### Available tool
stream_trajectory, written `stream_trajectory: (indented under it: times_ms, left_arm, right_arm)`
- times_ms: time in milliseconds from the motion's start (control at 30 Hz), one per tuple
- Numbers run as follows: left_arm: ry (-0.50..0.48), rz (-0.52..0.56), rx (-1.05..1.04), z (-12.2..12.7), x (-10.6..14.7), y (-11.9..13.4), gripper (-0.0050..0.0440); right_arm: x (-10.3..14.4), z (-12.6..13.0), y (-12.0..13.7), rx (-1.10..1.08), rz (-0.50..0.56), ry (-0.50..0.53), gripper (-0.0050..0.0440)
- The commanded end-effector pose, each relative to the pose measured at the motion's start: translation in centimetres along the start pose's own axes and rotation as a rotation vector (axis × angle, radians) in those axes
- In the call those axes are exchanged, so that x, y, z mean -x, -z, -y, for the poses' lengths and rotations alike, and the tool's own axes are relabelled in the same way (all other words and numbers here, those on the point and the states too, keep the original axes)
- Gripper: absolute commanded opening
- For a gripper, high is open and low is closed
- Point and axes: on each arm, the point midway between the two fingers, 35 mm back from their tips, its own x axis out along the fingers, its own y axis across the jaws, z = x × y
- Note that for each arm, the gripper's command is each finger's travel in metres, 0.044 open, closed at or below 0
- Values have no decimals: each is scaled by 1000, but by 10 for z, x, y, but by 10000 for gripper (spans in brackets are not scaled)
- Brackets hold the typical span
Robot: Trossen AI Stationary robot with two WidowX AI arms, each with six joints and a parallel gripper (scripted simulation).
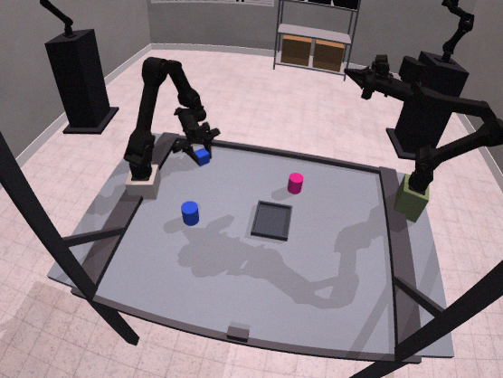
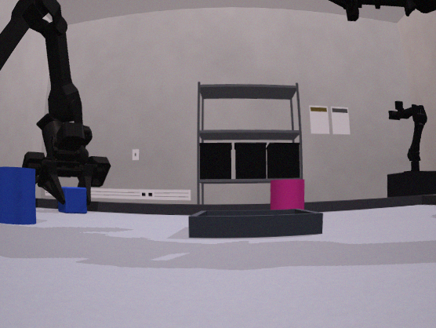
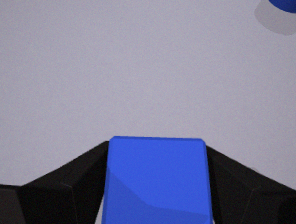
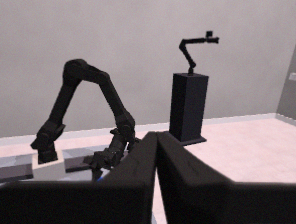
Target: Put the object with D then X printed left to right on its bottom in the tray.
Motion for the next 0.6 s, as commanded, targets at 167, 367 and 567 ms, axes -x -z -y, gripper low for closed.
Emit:
stream_trajectory:
  times_ms: [167,367,567]
  left_arm:
    - [-11,-7,-11,-3,3,-2,193]
    - [-15,-11,-17,-5,6,-6,171]
    - [-19,-14,-19,-7,16,-13,171]
  right_arm:
    - [1,0,-7,-2,18,0,-50]
    - [1,0,-7,-2,18,0,-50]
    - [1,0,-7,-2,18,0,-50]
